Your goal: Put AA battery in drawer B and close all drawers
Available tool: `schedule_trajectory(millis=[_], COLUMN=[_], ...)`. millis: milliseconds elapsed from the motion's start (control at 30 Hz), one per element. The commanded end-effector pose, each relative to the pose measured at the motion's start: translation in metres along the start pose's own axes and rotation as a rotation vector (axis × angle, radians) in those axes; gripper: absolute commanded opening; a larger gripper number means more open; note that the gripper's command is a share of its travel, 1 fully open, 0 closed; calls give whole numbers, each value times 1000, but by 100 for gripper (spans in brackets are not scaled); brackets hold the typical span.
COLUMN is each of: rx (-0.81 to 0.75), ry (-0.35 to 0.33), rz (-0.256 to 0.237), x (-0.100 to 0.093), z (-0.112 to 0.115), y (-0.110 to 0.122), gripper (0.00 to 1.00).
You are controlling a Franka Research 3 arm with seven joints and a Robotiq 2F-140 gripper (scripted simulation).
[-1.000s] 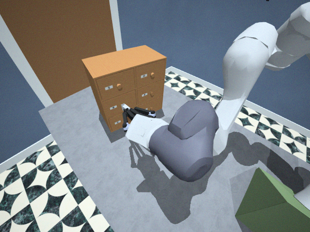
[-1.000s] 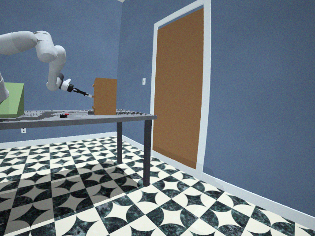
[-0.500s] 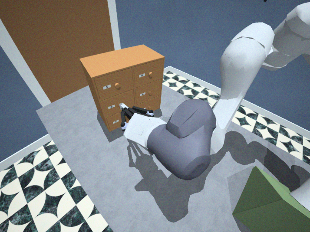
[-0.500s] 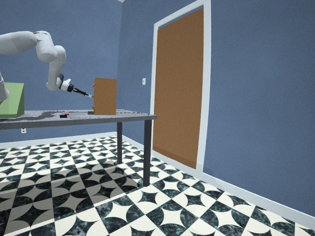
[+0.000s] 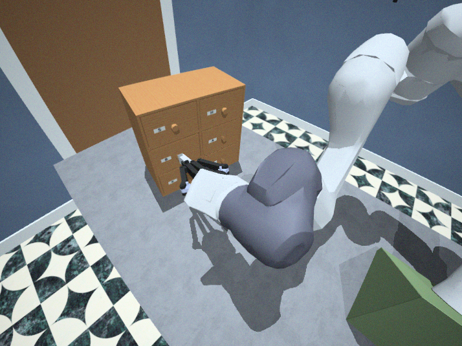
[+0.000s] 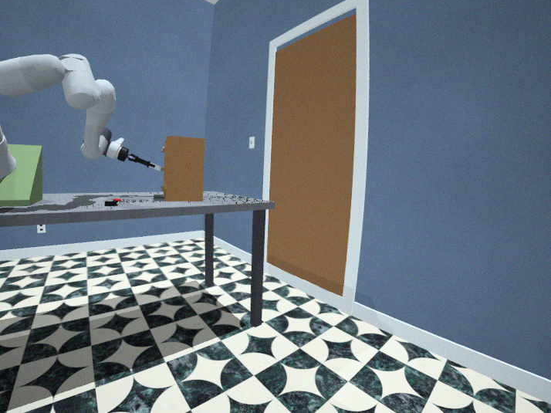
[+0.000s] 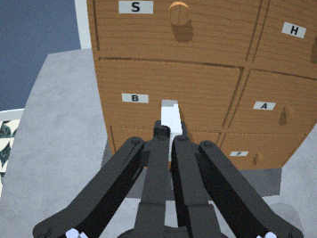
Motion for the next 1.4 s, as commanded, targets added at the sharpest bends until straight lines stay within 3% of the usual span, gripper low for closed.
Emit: schedule_trajectory(millis=[0, 267, 600, 900, 1200, 1367], rx=[-7, -7, -7, -7, -7, -7], ry=[1, 1, 1, 1, 1, 1], rz=[-4, -4, -4, -4, -4, -4], x=[2, -4, -43, -49, -91, -99], z=[0, 2, 16, 17, 15, 15], y=[0, 0, 1, 1, 1, 1], gripper=[0, 0, 0, 0, 0, 0])
Point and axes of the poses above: the point where the finger pads meet when closed, its own x axis out along the fingers, its own y axis across the jaws, z = x × y, the point moved 4 cm from there along -x, back along the fingers, and after that the axes turned 4 degrees about x, right-handed, at the moved point
